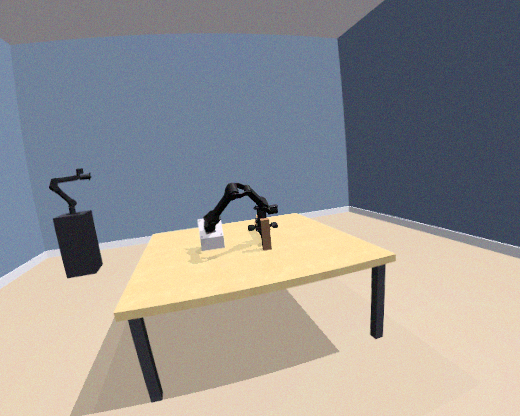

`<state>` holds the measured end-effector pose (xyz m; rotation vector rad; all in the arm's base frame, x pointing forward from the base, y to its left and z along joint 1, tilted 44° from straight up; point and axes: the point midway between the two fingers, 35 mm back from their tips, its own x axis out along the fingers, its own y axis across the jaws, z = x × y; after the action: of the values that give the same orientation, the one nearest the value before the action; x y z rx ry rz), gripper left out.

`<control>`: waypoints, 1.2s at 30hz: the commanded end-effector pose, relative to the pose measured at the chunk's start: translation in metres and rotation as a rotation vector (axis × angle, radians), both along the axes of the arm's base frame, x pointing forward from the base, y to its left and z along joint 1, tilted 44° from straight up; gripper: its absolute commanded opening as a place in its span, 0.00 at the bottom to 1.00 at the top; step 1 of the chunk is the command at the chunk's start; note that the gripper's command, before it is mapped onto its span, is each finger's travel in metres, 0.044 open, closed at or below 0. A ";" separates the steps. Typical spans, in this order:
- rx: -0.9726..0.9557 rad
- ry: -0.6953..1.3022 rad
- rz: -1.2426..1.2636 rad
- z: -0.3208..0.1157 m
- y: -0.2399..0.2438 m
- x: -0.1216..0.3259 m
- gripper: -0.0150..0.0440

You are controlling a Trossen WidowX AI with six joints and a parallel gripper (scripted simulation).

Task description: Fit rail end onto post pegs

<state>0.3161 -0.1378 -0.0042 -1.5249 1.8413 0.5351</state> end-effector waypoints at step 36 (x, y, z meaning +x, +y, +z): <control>-0.003 0.003 0.002 0.012 0.012 0.002 0.25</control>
<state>0.3169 -0.1285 0.0066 -1.5300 1.8509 0.5357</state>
